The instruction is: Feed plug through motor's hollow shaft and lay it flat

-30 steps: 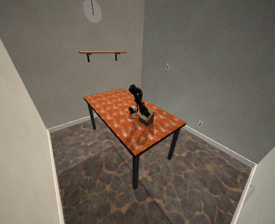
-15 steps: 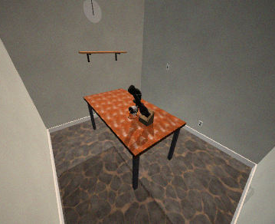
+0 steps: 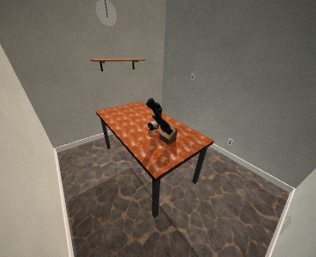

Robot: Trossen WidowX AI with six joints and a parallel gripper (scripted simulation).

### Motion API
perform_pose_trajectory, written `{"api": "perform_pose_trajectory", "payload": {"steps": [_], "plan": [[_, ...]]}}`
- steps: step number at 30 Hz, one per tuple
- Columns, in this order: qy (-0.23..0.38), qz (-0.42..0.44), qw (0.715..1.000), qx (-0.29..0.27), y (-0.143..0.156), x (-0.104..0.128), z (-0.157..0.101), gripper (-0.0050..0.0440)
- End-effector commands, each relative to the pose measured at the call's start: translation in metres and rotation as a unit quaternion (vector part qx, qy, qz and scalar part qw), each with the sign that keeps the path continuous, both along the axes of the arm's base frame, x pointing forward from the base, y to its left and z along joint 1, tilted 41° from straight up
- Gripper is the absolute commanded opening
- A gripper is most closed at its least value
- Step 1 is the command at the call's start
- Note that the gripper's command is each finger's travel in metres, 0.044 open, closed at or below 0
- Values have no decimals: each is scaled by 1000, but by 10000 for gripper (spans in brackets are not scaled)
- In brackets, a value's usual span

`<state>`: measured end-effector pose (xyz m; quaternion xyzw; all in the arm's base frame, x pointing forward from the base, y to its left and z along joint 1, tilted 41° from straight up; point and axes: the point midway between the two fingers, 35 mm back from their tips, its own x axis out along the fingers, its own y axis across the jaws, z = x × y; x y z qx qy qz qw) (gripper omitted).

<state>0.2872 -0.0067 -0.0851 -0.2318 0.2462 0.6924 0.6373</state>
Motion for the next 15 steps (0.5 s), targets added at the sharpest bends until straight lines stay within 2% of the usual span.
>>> {"api": "perform_pose_trajectory", "payload": {"steps": [1, 11, 14, 15], "plan": [[0, 0, 1000, 0, 0, 0, 0, 109], [0, 0, 1000, 0, 0, 0, 0, 43], [0, 0, 1000, 0, 0, 0, 0, 36], [0, 0, 1000, 0, 0, 0, 0, 12]]}}
